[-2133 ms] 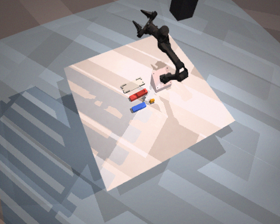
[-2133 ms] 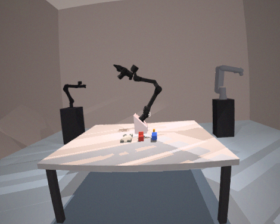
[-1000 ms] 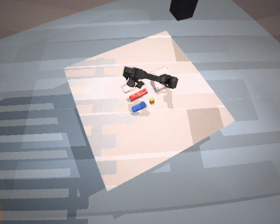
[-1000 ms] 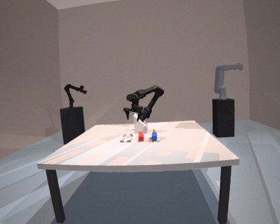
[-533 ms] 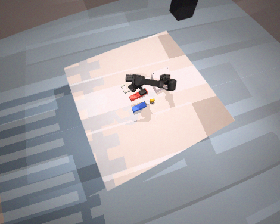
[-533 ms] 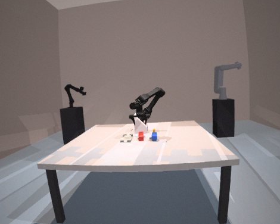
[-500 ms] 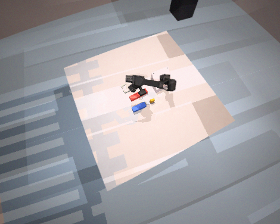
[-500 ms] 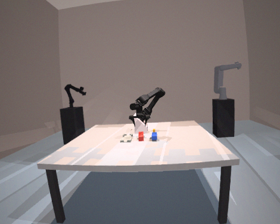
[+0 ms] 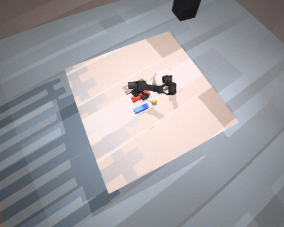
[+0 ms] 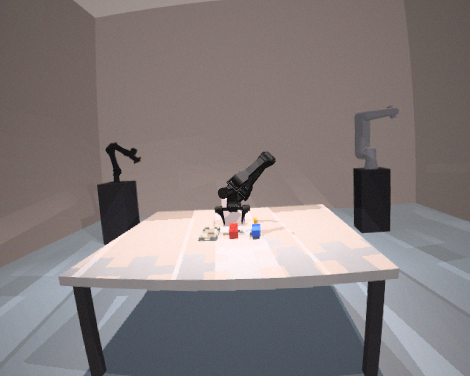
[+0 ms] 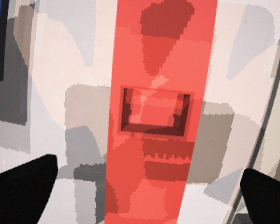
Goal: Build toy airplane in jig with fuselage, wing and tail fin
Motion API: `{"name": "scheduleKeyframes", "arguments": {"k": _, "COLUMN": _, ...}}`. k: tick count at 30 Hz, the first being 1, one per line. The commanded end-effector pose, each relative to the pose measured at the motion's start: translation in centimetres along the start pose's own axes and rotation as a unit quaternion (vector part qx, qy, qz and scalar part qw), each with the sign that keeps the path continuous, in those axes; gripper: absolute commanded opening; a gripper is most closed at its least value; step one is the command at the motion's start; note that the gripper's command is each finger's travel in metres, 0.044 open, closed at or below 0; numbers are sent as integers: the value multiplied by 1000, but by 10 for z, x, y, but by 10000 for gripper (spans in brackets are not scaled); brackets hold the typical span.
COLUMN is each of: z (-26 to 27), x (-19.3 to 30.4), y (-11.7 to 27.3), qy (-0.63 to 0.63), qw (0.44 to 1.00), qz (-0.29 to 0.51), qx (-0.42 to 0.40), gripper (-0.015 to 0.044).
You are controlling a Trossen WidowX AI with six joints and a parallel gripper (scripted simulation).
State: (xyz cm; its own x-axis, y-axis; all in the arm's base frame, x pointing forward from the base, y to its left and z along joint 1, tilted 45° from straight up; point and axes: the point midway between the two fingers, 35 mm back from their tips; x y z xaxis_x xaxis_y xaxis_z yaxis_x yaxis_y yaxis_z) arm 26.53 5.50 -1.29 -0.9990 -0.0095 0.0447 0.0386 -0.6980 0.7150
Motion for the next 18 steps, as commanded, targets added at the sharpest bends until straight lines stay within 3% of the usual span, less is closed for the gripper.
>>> {"name": "scheduleKeyframes", "arguments": {"k": 1, "z": 0, "x": 1, "y": -6, "qy": -5, "qw": 1000, "qz": 0, "qx": -3, "gripper": 440}}
{"name": "scheduleKeyframes", "arguments": {"k": 18, "z": 0, "x": 1, "y": -33, "qy": -5, "qw": 1000, "qz": 0, "qx": -3, "gripper": 440}}
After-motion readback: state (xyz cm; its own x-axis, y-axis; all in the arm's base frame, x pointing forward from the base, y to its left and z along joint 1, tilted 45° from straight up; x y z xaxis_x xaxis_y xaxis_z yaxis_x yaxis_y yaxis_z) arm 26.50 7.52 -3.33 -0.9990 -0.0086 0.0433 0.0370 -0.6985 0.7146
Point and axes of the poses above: the point midway between the two fingers, 35 mm back from their tips, its own y axis back along the fingers, its own z axis across the jaws, x = y × z, and after that the axes turned 10 degrees about -y, right-handed
